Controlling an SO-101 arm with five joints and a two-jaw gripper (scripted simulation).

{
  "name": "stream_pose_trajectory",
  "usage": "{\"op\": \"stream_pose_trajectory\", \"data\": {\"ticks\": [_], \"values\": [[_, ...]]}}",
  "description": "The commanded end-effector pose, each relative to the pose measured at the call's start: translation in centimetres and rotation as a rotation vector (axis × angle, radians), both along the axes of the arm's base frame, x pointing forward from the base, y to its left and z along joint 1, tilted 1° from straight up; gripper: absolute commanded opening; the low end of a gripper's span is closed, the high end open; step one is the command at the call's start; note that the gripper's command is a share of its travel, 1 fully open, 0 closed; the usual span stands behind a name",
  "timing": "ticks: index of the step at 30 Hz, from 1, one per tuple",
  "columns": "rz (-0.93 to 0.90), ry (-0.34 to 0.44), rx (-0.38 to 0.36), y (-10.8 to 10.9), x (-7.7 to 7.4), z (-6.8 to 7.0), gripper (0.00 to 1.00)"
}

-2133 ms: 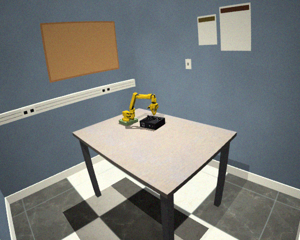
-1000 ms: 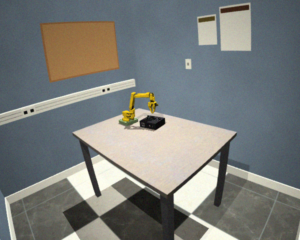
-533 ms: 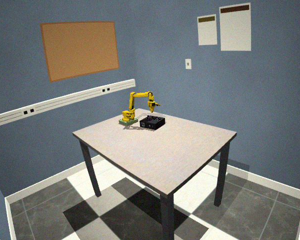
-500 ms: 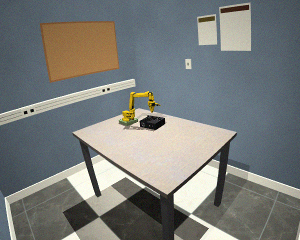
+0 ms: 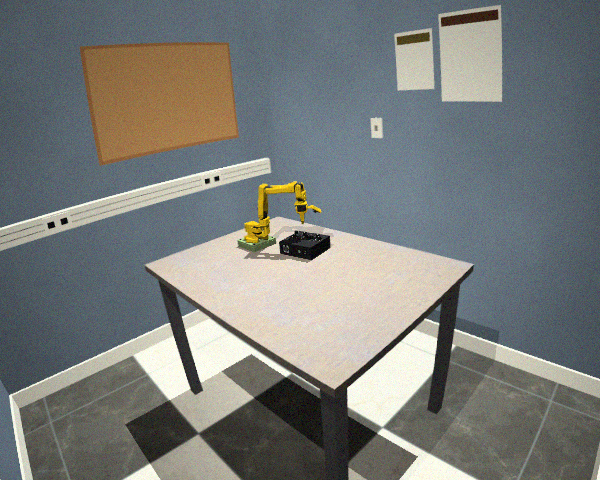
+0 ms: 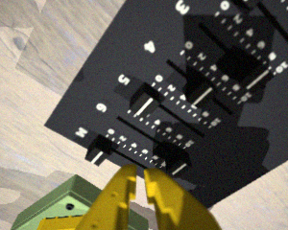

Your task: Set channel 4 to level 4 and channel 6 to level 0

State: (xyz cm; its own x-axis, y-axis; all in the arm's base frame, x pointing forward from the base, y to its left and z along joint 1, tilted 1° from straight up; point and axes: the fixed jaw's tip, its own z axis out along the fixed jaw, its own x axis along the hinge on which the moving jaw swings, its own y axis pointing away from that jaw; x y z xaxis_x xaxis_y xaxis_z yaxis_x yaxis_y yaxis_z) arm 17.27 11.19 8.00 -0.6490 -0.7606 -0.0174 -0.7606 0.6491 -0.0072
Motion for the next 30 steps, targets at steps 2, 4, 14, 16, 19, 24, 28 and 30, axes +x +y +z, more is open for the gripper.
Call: {"op": "stream_pose_trajectory", "data": {"ticks": [2, 4, 14, 16, 19, 24, 28, 30], "values": [[-0.161, 0.005, 0.001, -0.35, -0.24, 0.21, 0.0], [-0.22, 0.006, 0.002, -0.38, -0.26, 0.27, 0.0], [-0.418, 0.007, 0.005, -0.5, -0.32, 0.47, 0.0], [-0.458, 0.007, 0.006, -0.53, -0.33, 0.51, 0.0], [-0.51, 0.007, 0.007, -0.57, -0.34, 0.56, 0.0], [-0.577, 0.008, 0.008, -0.62, -0.35, 0.62, 0.0], [-0.615, 0.008, 0.008, -0.65, -0.36, 0.66, 0.0], [-0.622, 0.008, 0.009, -0.66, -0.36, 0.67, 0.0]]}}
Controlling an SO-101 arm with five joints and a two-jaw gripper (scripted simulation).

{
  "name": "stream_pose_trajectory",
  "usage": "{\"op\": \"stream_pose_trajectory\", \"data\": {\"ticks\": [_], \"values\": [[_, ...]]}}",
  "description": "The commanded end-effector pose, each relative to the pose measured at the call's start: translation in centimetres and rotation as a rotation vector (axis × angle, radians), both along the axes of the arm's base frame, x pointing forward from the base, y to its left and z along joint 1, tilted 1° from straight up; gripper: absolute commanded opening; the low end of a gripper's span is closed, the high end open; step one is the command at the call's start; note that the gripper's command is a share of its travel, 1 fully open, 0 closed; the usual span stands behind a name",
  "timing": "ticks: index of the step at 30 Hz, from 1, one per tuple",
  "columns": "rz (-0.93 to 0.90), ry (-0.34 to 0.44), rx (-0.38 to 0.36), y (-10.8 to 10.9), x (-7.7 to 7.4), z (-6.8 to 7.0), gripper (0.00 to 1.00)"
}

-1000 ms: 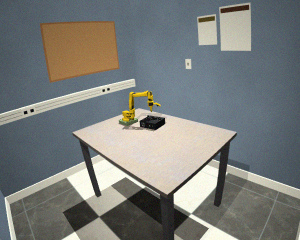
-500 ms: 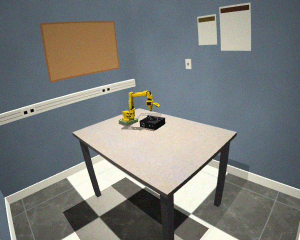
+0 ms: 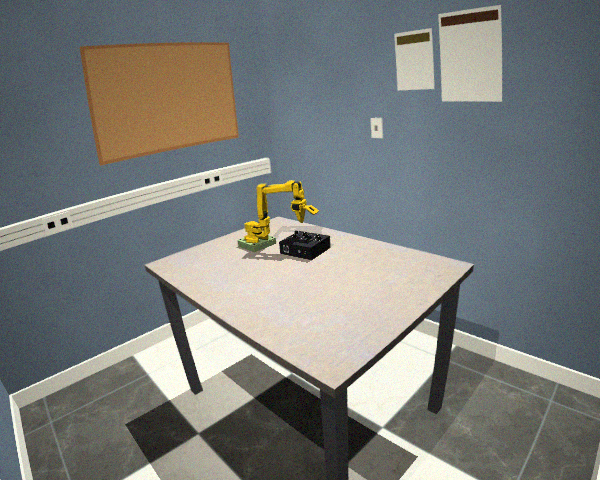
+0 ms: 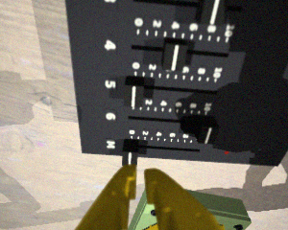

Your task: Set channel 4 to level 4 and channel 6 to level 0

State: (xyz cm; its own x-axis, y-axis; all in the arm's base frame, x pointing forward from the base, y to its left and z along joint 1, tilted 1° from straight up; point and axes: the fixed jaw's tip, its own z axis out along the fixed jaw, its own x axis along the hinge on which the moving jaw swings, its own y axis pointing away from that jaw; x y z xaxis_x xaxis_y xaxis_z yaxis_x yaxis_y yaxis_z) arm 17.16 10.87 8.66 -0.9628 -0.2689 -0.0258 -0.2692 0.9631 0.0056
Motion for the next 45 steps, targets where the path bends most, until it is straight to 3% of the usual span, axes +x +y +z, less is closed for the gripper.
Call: {"op": "stream_pose_trajectory", "data": {"ticks": [1, 23, 45], "values": [[-0.03, 0.01, -0.004, -0.3, -0.3, 0.0, 0.0], [-0.066, 0.011, -0.004, -0.6, -0.2, 0.0, 0.0], [-0.066, 0.018, -0.01, -6.6, -0.3, -1.3, 0.0]]}}
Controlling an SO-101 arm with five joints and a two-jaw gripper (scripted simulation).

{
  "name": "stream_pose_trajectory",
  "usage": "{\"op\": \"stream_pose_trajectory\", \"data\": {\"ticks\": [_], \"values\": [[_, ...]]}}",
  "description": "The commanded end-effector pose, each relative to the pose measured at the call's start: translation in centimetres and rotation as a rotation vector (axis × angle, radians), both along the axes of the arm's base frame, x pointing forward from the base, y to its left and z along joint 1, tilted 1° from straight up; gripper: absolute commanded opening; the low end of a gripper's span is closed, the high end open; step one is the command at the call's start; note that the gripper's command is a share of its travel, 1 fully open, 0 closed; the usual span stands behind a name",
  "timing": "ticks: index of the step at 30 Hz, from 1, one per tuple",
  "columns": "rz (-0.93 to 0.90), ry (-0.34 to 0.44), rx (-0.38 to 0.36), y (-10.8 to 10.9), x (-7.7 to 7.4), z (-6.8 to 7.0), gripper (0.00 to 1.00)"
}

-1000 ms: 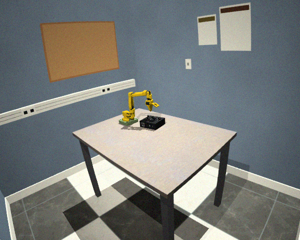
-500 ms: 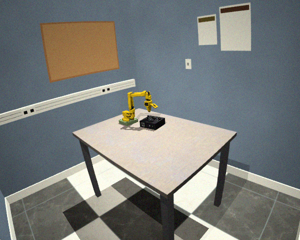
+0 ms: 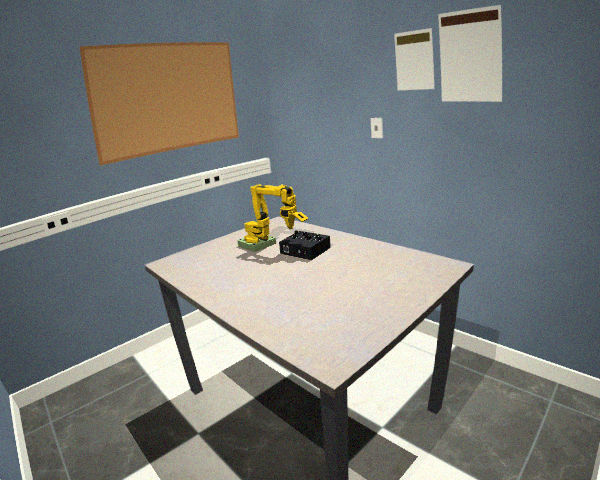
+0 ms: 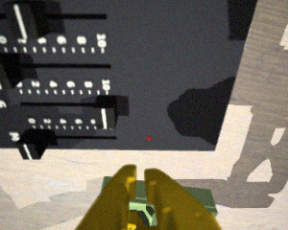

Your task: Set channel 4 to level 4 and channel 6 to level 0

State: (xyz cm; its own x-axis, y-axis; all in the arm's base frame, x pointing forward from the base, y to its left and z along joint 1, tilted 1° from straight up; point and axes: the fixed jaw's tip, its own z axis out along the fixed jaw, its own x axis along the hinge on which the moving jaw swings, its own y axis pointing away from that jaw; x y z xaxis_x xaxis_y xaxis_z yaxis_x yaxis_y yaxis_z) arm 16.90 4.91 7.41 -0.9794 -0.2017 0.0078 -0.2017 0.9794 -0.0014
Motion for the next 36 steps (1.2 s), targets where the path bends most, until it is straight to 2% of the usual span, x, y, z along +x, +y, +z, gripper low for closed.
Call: {"op": "stream_pose_trajectory", "data": {"ticks": [1, 13, 36], "values": [[0.003, -0.013, 0.004, -0.7, -0.1, -0.1, 0.0], [0.003, -0.013, 0.004, -0.8, -0.1, -0.2, 0.0], [0.003, -0.013, 0.004, -0.8, -0.1, -2.5, 0.0]]}}
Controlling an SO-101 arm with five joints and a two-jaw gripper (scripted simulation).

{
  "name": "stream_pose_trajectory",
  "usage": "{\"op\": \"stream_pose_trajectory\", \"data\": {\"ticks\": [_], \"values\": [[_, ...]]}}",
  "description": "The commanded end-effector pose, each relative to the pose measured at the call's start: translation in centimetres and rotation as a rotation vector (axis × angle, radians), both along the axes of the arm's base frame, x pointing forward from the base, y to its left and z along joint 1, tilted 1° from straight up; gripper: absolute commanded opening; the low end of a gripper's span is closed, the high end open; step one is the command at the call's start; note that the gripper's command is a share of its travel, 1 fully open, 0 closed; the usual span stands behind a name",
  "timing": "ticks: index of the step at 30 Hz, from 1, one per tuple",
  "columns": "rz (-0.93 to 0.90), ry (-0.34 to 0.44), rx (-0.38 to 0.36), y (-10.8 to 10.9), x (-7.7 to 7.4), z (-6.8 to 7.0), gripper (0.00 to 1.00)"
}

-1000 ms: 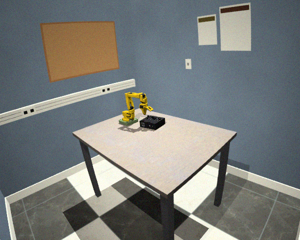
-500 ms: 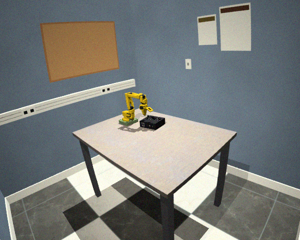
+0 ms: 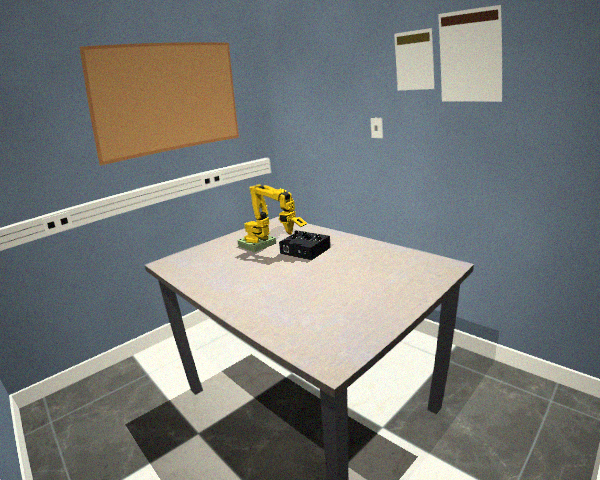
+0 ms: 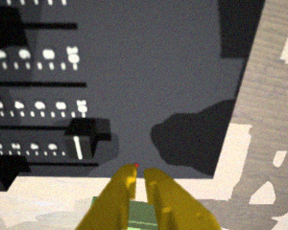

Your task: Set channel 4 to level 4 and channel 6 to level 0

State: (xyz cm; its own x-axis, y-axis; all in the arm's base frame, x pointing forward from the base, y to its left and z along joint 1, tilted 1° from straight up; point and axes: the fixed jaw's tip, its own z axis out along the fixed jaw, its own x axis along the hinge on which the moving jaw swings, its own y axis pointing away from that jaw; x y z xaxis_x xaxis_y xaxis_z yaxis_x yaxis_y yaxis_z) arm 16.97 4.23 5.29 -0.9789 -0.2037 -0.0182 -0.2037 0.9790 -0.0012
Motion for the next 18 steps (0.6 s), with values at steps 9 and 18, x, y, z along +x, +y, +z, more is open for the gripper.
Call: {"op": "stream_pose_trajectory", "data": {"ticks": [9, 18], "values": [[0.001, 0.012, -0.001, -0.13, -0.2, -0.43, 0.0], [0.001, 0.012, -0.001, 0.01, -0.24, -0.73, 0.0]]}}
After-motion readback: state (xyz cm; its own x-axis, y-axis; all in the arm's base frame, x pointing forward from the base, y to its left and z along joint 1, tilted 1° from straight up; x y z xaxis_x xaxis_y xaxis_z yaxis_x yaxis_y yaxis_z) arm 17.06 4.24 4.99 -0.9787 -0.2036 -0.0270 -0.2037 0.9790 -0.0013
